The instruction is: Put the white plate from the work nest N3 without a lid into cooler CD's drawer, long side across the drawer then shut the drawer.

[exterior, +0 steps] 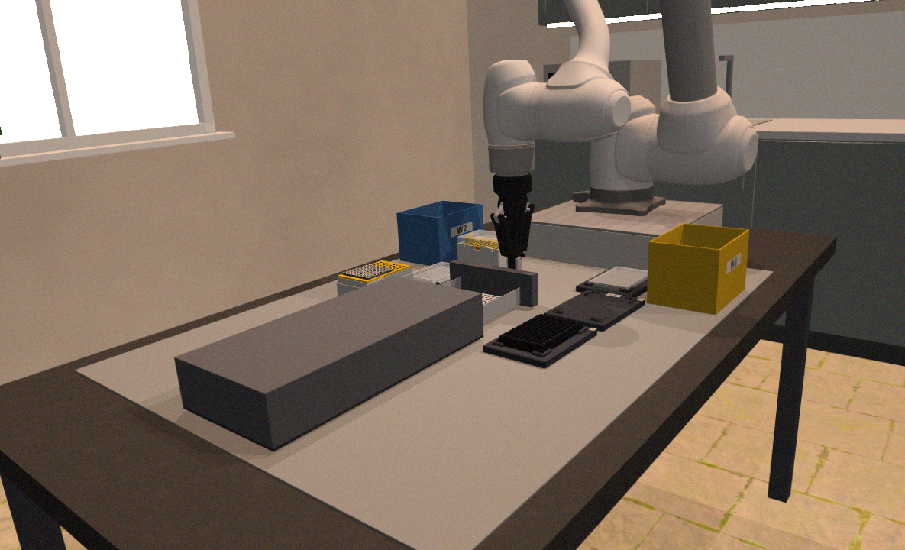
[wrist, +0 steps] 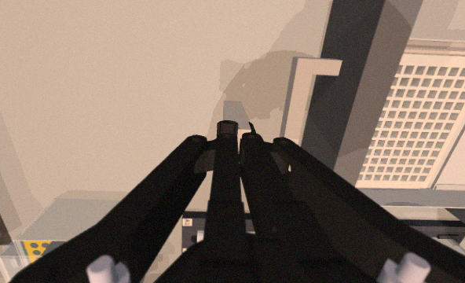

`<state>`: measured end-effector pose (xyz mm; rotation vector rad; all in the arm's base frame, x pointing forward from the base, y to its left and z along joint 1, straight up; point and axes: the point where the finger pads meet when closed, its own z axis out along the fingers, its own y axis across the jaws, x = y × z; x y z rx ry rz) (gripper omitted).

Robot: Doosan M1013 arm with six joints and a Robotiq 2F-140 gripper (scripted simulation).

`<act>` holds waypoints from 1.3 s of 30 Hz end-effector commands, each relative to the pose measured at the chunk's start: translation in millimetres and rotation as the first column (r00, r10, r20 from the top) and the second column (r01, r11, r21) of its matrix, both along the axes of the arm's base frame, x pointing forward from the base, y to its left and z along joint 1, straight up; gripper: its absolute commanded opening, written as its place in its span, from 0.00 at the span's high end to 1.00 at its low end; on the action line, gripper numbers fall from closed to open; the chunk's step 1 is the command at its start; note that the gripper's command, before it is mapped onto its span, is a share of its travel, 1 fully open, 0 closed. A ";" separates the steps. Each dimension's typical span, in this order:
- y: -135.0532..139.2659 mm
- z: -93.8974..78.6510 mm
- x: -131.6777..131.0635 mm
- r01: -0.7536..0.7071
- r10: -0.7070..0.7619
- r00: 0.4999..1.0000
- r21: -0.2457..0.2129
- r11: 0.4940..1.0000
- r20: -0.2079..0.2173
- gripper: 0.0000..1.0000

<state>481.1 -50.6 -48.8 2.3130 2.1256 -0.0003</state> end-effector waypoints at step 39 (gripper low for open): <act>-3.0 0.1 36.1 0.000 0.000 1.000 0.000 1.000 0.000 1.00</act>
